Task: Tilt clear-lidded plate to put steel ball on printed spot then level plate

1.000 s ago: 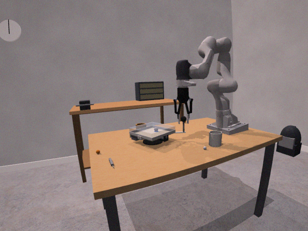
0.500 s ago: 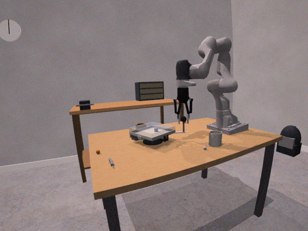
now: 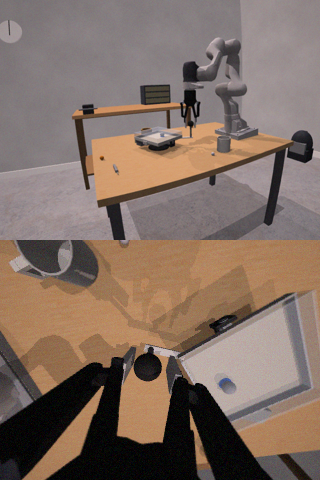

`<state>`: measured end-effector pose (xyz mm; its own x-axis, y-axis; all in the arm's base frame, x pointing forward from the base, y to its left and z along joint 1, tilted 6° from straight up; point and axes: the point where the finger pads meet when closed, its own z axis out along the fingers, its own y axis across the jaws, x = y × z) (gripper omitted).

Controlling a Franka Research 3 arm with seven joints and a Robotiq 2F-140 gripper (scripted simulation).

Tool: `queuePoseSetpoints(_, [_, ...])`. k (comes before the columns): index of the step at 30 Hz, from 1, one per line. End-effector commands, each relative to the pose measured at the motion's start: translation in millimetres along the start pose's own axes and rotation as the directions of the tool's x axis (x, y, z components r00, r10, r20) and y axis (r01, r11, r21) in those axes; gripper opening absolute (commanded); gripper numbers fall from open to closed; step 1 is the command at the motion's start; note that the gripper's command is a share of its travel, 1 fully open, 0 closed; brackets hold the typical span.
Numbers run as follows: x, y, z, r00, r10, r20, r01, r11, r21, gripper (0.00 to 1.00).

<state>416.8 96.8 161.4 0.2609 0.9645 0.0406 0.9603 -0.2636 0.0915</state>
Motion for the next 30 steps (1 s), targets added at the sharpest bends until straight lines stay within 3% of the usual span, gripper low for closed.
queuePoseSetpoints(1, [1,-1,-3.7,1.000,0.003,0.000,-0.003,1.000,0.003,0.36])
queuePoseSetpoints(30, [1,-1,-48.2,1.000,0.003,0.000,-0.003,1.000,0.003,0.36])
